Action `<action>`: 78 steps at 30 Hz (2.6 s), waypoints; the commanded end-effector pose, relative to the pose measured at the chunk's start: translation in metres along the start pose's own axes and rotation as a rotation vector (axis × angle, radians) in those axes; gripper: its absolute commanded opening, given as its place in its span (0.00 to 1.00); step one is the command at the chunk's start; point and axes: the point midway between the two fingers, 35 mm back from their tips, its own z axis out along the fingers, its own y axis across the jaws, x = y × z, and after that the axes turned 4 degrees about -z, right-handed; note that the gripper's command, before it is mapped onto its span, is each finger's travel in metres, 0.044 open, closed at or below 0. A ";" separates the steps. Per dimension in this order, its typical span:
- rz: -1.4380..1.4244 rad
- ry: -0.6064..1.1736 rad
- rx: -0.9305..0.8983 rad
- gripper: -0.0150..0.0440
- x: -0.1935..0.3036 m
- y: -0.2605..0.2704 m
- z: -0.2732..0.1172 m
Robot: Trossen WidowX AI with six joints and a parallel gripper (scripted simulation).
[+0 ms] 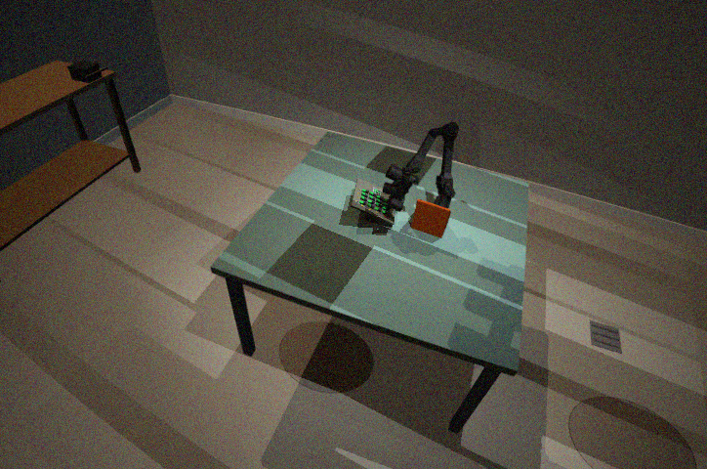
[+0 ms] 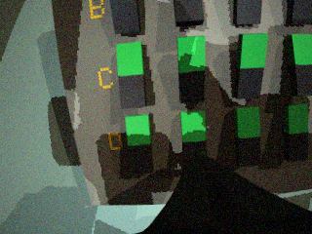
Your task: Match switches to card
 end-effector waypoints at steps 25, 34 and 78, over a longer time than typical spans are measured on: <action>-0.004 0.001 0.000 0.25 0.001 0.000 0.005; -0.004 0.001 0.001 0.25 0.001 0.000 0.007; -0.004 0.028 -0.004 0.25 -0.002 0.001 -0.054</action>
